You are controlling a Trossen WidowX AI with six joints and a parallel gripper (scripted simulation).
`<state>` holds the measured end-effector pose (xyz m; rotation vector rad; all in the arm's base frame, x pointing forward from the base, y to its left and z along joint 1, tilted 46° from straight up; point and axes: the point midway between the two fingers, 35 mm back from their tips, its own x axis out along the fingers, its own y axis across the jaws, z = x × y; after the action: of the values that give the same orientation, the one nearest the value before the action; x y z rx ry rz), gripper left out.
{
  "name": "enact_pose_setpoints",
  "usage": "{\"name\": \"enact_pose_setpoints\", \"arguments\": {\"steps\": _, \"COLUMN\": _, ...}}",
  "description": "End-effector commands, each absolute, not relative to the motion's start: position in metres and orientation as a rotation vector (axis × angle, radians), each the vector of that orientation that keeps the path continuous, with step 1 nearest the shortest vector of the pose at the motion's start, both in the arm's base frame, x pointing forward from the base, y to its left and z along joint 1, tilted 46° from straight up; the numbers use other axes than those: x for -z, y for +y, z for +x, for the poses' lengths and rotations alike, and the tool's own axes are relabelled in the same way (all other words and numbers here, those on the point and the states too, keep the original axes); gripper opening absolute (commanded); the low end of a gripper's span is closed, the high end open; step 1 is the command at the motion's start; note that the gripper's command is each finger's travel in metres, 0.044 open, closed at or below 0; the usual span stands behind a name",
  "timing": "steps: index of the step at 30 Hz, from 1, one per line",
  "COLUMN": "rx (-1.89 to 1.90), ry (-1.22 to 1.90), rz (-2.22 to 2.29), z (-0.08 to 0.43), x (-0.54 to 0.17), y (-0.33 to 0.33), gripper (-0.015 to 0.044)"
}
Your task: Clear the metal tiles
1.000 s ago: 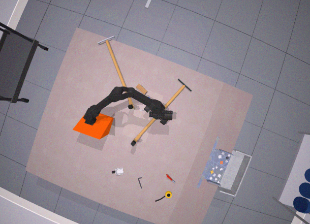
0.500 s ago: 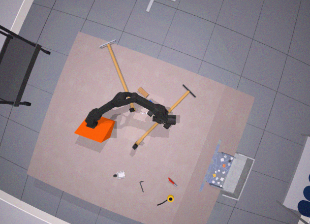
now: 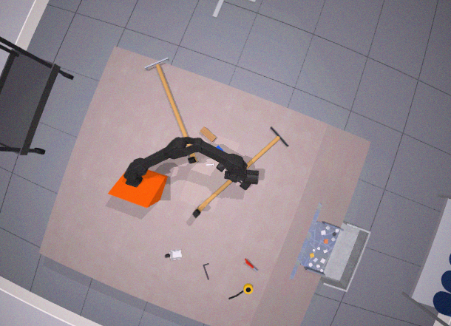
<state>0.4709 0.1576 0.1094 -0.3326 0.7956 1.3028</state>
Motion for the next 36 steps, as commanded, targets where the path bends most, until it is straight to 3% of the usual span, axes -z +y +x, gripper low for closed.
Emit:
{"name": "enact_pose_setpoints", "arguments": {"steps": 1, "rx": -1.308, "ry": 0.805, "rz": -0.331, "z": 0.474, "x": -0.101, "y": 0.157, "gripper": 0.0000}}
{"name": "enact_pose_setpoints", "arguments": {"steps": 27, "rx": -1.308, "ry": 0.804, "rz": -0.331, "z": 0.494, "x": -0.091, "y": 0.148, "gripper": 0.0000}}
{"name": "enact_pose_setpoints", "arguments": {"steps": 36, "rx": -1.299, "ry": 0.778, "rz": -0.344, "z": 0.493, "x": -0.119, "y": 0.128, "gripper": 0.0000}}
